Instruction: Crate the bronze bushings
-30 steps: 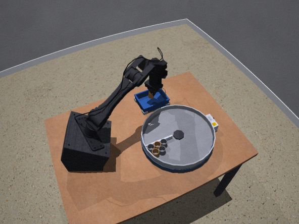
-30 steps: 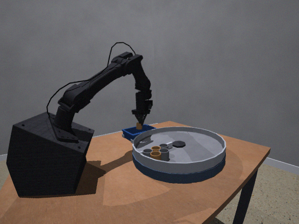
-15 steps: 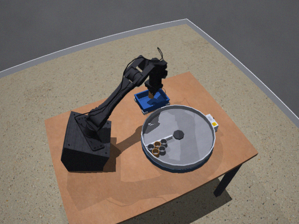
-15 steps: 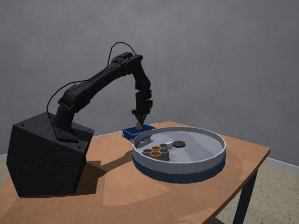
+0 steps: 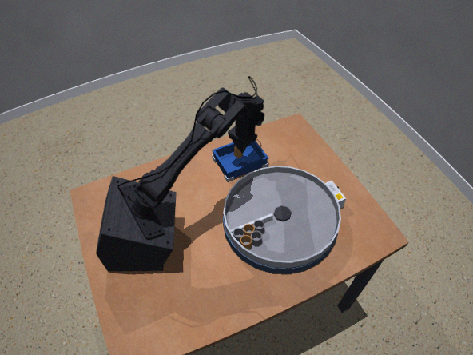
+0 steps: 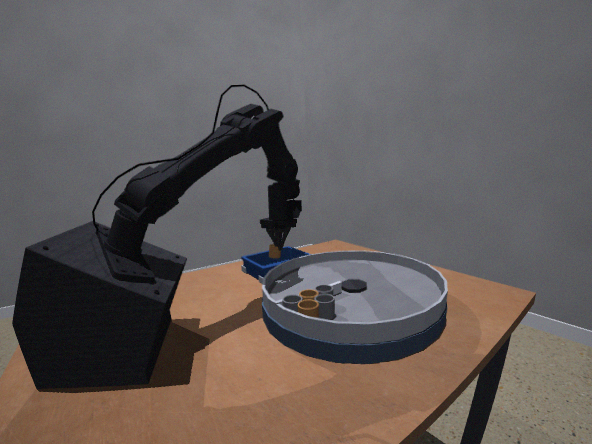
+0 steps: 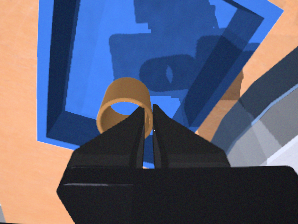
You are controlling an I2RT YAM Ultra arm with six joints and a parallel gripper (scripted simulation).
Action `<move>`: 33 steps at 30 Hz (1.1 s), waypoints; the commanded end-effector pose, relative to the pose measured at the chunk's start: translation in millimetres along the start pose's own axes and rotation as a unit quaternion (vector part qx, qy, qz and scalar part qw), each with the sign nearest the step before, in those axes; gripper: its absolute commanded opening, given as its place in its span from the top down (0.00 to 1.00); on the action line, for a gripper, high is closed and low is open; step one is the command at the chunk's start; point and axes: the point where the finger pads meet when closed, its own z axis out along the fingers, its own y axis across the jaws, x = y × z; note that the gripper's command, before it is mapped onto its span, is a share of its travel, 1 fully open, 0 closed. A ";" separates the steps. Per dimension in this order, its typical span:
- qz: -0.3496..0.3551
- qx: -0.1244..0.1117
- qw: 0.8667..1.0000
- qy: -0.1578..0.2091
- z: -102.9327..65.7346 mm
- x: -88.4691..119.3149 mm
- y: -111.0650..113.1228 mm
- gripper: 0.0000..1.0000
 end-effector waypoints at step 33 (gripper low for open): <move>0.005 -0.004 0.999 -0.040 -26.9 -23.0 -2.6 1.00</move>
